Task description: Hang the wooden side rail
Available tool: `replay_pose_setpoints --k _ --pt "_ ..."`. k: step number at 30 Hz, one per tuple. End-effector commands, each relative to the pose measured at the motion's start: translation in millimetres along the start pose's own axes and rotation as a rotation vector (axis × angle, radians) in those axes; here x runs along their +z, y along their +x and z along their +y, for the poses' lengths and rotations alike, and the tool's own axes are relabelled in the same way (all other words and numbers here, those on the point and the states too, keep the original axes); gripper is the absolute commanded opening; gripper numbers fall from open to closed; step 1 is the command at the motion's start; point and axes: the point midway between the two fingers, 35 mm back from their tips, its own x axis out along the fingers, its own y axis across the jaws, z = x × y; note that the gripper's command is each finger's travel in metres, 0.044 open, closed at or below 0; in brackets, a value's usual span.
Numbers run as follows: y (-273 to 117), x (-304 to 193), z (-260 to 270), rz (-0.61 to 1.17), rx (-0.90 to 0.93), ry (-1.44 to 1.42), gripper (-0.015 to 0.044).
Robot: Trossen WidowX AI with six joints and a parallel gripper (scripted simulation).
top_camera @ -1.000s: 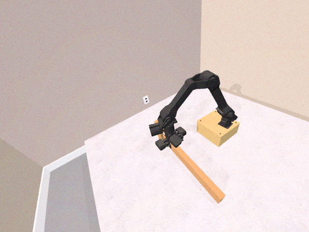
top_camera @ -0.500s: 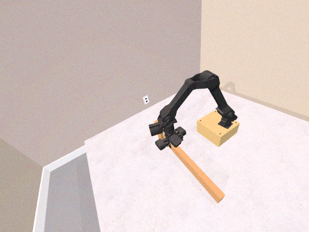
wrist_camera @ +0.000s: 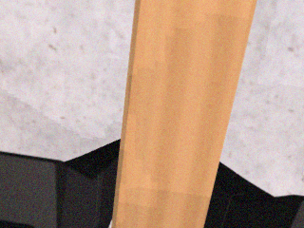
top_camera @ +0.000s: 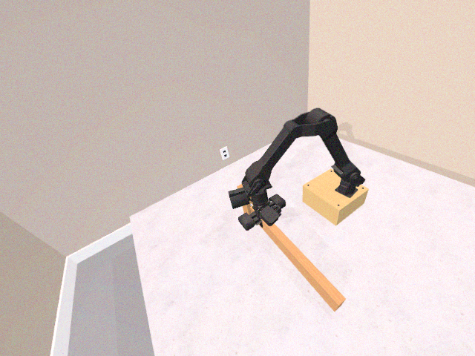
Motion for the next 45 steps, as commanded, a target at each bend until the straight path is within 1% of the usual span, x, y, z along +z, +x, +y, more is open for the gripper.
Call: replay_pose_setpoints --k 1,45 --pt "-2.1 -2.1 -1.2 0.006 -0.005 -0.004 0.0" --pt "-1.7 -6.8 -1.1 0.007 -0.005 -0.004 0.0"
